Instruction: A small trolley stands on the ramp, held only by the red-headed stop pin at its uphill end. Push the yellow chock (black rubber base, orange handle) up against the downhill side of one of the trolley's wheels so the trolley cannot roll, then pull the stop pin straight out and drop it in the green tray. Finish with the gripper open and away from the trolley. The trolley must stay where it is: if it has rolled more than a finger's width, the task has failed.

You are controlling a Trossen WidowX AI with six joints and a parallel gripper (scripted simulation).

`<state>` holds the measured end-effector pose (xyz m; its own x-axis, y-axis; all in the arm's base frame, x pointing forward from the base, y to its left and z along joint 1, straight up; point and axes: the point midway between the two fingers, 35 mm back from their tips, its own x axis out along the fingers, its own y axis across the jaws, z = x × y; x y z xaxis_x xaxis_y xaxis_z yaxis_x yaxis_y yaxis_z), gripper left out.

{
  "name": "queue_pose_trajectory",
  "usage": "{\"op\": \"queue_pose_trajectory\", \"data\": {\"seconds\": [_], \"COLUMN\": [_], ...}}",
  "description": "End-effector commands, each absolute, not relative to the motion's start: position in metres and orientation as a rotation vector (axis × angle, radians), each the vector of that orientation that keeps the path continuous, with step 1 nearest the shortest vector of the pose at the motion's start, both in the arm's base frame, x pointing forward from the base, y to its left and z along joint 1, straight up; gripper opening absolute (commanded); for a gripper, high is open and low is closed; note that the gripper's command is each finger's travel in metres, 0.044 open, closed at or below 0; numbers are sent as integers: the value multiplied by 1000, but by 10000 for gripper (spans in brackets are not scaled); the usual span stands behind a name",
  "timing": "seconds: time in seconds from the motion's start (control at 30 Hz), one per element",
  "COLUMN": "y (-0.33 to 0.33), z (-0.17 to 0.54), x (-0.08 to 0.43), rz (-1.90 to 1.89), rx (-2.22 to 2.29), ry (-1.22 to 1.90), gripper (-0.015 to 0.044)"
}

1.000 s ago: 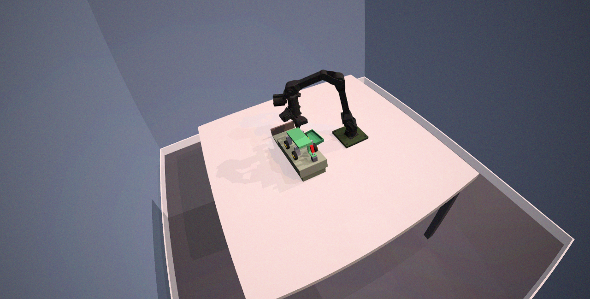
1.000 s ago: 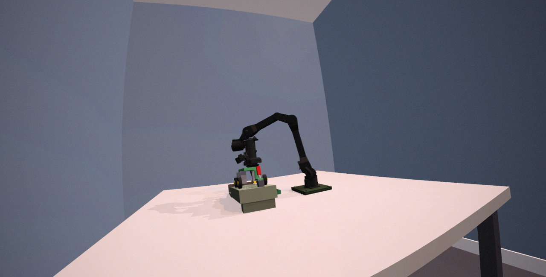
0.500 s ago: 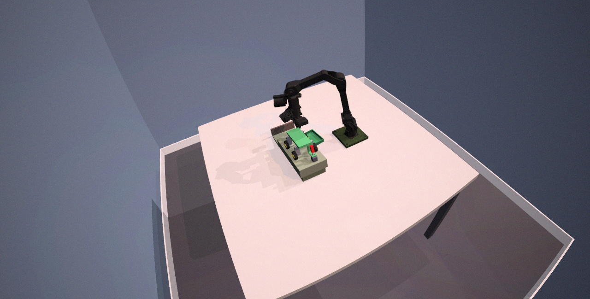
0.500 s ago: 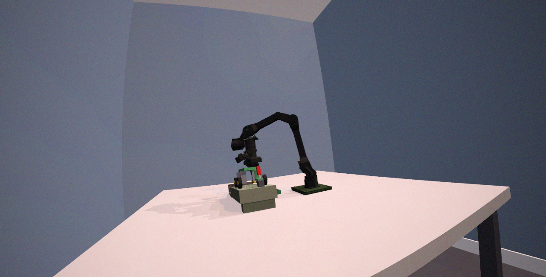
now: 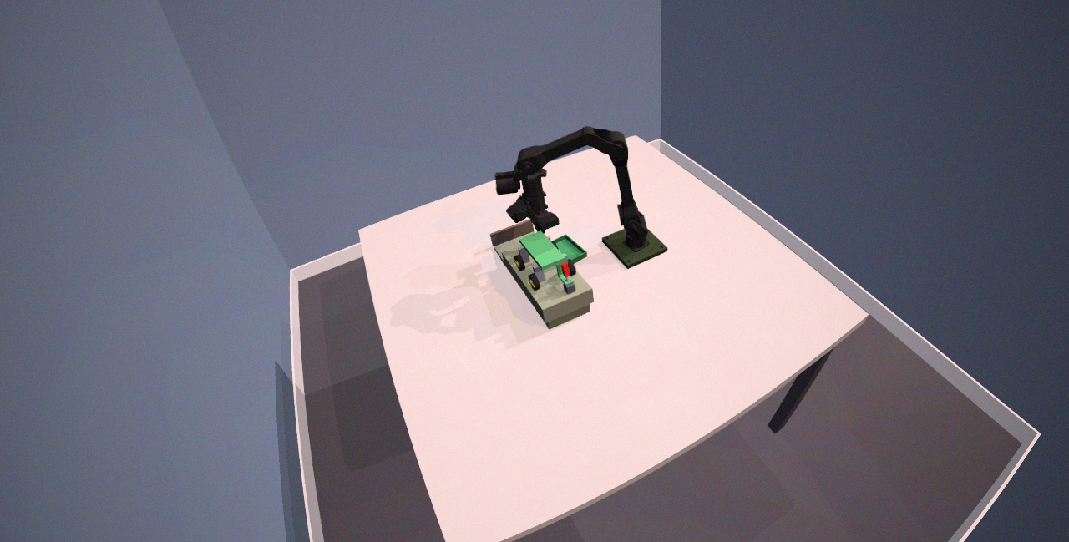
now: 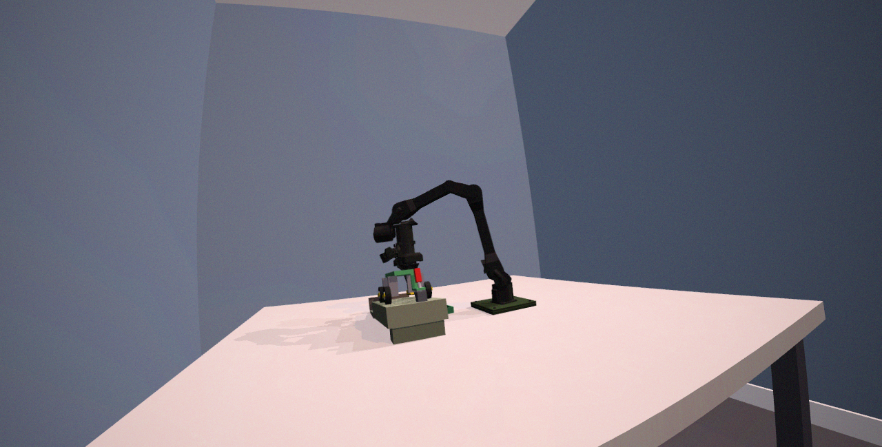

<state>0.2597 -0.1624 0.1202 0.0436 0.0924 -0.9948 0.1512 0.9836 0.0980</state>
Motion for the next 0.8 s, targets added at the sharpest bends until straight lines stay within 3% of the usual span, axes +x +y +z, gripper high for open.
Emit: {"op": "queue_pose_trajectory", "data": {"seconds": [0.0,0.17,0.77], "y": [-163,-163,-168], "z": [120,120,169], "x": [260,260,257], "rz": [-44,-44,-40], "rx": [194,194,203], "ry": [1530,1530,1533], "gripper": [79,190,190]}}
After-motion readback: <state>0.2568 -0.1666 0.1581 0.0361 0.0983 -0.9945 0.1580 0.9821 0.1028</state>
